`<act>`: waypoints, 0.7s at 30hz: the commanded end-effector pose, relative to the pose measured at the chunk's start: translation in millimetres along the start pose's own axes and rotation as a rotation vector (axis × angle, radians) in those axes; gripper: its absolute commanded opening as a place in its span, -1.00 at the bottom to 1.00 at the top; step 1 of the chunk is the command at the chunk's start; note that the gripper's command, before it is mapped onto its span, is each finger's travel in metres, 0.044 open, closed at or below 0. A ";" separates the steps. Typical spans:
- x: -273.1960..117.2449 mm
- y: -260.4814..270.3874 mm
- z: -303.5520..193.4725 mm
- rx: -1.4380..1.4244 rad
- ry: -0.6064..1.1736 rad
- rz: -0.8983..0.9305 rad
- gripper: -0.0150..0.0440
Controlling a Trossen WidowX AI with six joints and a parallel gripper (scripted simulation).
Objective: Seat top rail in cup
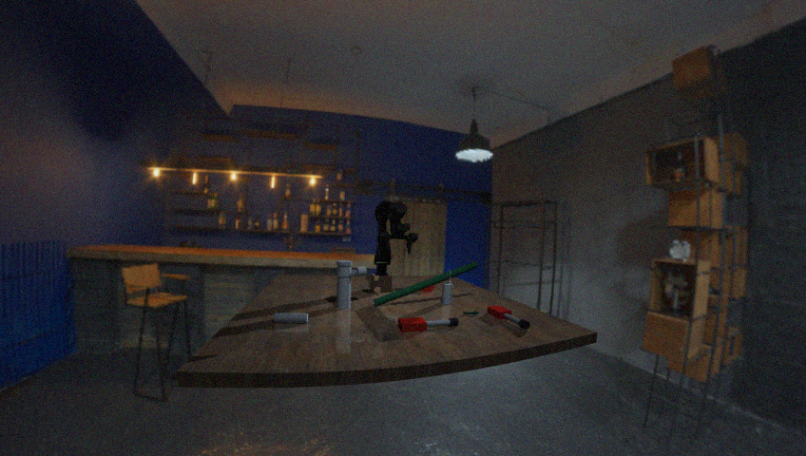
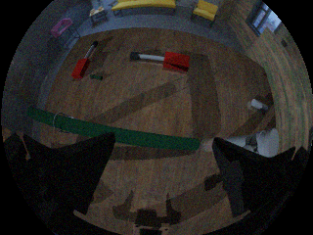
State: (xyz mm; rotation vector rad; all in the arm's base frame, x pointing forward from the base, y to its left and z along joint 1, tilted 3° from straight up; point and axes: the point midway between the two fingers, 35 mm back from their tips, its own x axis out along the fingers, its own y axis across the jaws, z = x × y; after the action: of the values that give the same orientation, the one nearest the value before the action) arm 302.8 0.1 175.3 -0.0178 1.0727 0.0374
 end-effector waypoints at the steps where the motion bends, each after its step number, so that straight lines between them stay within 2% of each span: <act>1: 2.0 -10.3 -2.8 -0.085 0.015 0.003 1.00; 11: 7.1 -75.5 -17.8 -0.746 0.048 0.063 1.00; 21: 2.6 -137.2 -43.4 -1.412 -0.021 0.116 1.00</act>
State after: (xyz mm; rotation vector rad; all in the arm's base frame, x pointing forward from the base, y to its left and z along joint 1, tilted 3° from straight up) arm 284.9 -95.8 151.9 -0.8532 1.0112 0.6463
